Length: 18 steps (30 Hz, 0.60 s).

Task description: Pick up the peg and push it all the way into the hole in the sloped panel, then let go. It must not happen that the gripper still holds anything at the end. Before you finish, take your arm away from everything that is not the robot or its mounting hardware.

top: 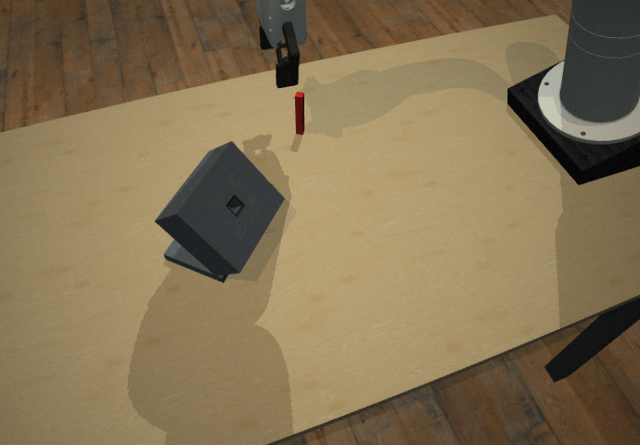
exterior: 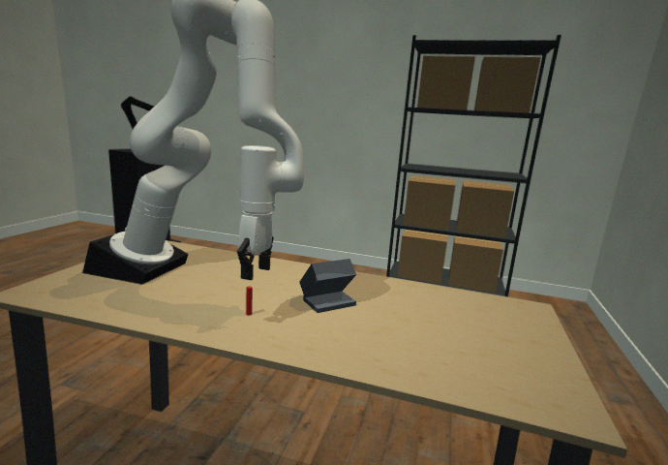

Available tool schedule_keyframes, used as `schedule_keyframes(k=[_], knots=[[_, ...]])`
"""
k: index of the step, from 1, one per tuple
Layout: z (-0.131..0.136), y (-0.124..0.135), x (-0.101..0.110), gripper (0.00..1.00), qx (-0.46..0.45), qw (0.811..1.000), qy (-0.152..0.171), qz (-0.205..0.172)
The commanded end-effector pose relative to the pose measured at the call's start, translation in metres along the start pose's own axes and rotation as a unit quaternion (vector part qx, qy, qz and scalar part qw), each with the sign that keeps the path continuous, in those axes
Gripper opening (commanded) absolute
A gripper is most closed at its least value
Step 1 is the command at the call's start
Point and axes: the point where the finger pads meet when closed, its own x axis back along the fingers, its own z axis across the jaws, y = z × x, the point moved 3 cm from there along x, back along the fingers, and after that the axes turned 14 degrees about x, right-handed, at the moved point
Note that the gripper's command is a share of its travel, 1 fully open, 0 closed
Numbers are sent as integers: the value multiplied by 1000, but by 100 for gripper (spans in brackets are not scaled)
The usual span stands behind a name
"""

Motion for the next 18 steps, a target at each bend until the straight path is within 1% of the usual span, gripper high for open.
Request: schedule_keyframes(k=[1, 6, 11, 12, 18], knots=[[-5, 6, -1, 100, -76, 997, -7, -1], [-12, 13, -4, 100, -169, 986, -16, -5], [-19, 21, -6, 100, -257, 966, -23, -9], [-20, 21, -6, 100, -266, 964, -24, -10], [-20, 22, -6, 100, -269, 963, -24, -10]])
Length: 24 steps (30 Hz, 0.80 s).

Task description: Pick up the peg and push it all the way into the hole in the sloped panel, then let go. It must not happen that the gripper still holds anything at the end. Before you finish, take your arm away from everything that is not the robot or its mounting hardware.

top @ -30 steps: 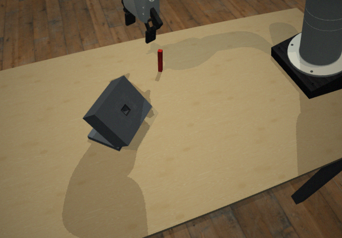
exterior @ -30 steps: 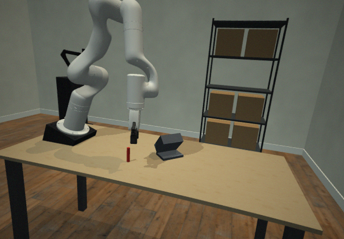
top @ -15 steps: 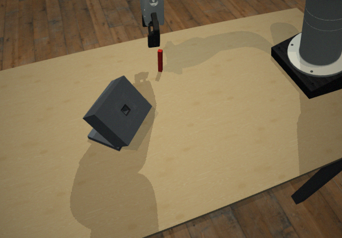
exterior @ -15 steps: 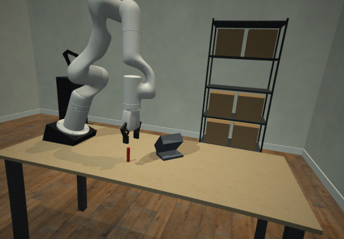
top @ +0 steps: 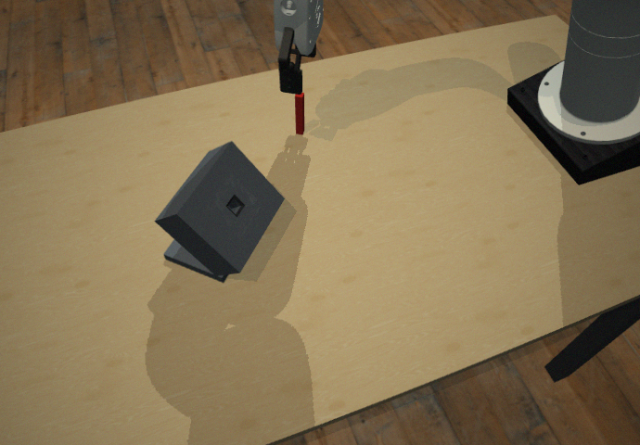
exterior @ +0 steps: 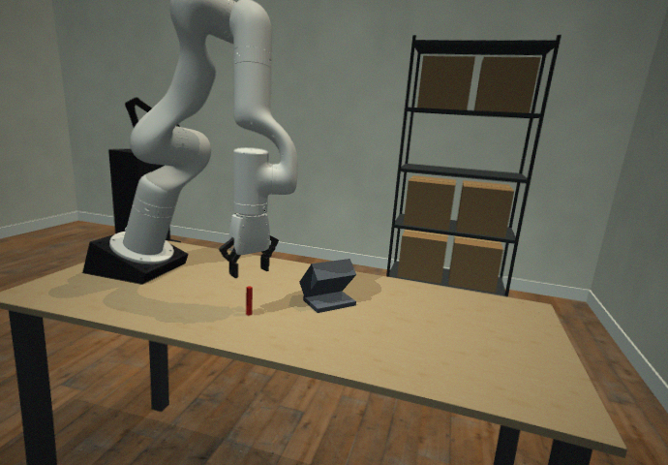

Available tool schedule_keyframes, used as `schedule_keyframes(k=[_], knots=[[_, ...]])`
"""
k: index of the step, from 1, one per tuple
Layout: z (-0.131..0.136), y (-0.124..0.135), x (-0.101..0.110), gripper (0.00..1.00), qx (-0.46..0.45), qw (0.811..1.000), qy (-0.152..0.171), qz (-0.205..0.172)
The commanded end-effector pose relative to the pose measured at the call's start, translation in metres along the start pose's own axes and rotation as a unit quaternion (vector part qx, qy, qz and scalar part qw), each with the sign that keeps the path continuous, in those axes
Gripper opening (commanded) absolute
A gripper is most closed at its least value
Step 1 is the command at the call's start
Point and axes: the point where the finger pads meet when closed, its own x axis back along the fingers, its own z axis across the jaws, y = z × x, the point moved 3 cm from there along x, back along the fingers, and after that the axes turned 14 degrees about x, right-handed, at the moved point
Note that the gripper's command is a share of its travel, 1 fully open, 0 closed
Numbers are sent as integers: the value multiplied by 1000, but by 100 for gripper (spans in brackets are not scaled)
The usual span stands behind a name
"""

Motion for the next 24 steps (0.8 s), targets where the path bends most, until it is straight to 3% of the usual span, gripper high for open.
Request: schedule_keyframes(k=[1, 24], knots=[[0, 0, 0, 100, -8, 1000, -1, 1], [0, 0, -29, 100, -8, 1000, -1, 1]])
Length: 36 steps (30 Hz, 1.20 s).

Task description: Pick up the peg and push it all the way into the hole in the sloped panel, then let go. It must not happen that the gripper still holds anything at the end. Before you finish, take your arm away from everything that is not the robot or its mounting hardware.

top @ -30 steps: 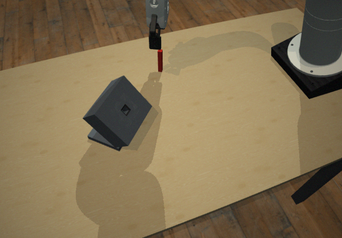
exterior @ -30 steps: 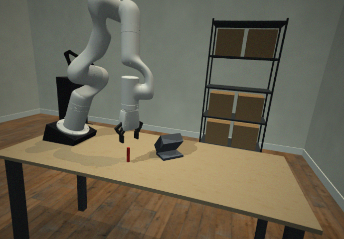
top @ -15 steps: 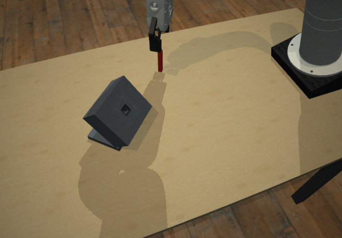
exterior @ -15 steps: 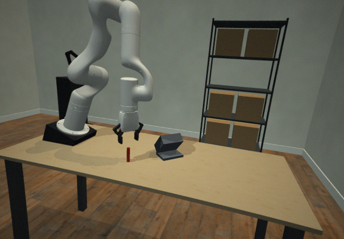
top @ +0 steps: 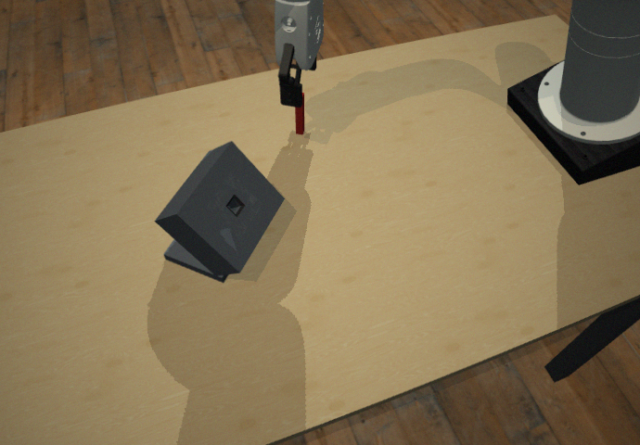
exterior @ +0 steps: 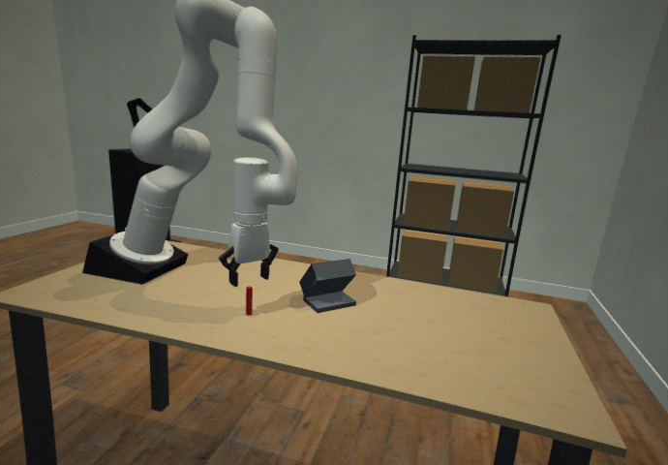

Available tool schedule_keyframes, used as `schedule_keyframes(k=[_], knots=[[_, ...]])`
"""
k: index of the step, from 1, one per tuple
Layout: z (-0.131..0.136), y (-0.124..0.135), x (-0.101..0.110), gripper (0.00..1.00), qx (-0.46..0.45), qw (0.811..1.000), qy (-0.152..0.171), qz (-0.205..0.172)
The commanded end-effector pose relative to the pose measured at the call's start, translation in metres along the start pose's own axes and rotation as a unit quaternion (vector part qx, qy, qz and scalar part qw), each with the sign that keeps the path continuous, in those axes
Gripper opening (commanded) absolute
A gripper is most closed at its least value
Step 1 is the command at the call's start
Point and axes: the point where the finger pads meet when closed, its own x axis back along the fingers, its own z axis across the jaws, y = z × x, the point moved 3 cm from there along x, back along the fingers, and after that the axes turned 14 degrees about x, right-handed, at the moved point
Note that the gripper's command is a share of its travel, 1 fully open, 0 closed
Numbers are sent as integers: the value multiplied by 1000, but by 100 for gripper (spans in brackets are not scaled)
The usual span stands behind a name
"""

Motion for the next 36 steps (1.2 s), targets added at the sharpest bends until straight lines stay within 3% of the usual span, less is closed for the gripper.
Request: schedule_keyframes(k=[1, 28, 36], knots=[[0, -1, -7, 100, 0, 1000, 0, 1], [0, -1, -32, 100, 0, 1000, 1, 1], [0, -1, -30, 39, 0, 1000, 0, 1]])
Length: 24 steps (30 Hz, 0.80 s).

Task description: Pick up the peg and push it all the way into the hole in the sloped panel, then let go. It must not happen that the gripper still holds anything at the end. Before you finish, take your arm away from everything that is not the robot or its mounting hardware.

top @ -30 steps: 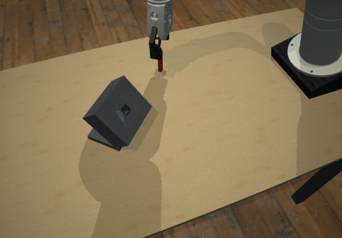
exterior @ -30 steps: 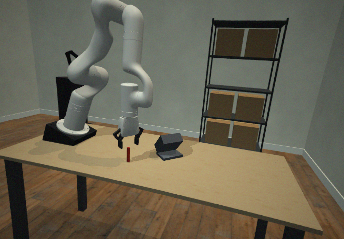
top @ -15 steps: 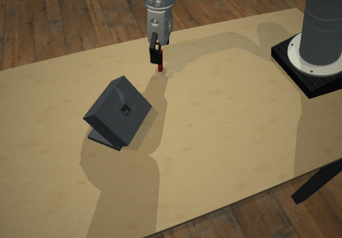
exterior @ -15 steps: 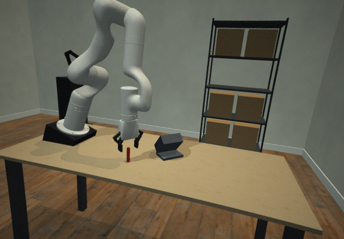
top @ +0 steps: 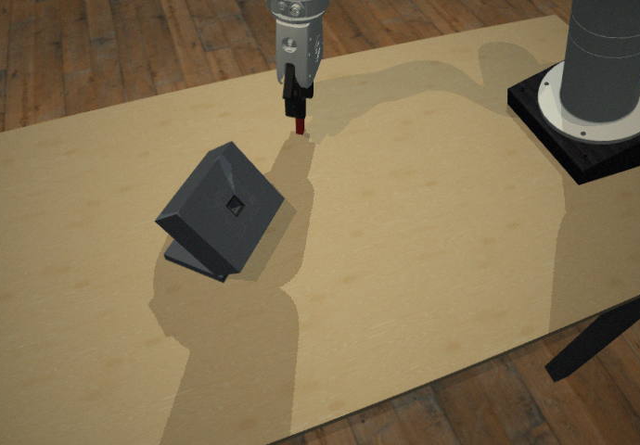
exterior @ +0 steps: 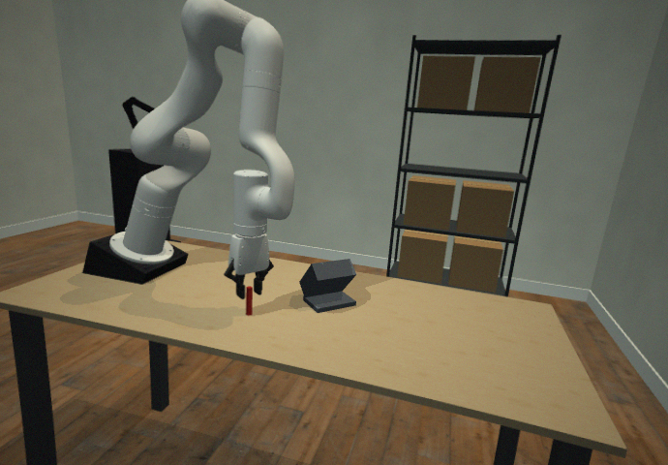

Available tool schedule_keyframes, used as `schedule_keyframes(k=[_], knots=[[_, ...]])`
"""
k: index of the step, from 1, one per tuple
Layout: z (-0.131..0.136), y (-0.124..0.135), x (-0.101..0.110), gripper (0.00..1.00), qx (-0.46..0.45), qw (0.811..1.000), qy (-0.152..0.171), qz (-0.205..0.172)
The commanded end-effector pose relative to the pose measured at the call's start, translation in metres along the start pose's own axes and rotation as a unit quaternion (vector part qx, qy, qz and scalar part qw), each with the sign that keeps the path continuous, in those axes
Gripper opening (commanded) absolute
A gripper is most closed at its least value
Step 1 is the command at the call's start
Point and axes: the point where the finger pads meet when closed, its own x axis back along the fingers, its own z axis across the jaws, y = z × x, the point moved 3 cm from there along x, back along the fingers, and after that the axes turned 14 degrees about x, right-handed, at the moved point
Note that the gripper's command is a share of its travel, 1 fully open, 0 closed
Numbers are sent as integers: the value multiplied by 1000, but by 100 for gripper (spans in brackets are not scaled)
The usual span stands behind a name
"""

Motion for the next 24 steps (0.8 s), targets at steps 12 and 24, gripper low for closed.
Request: schedule_keyframes(k=[12, 24], knots=[[0, -1, 5, 0, 0, 1000, -1, 1], [-2, -2, 53, 0, 0, 1000, 0, 1]])
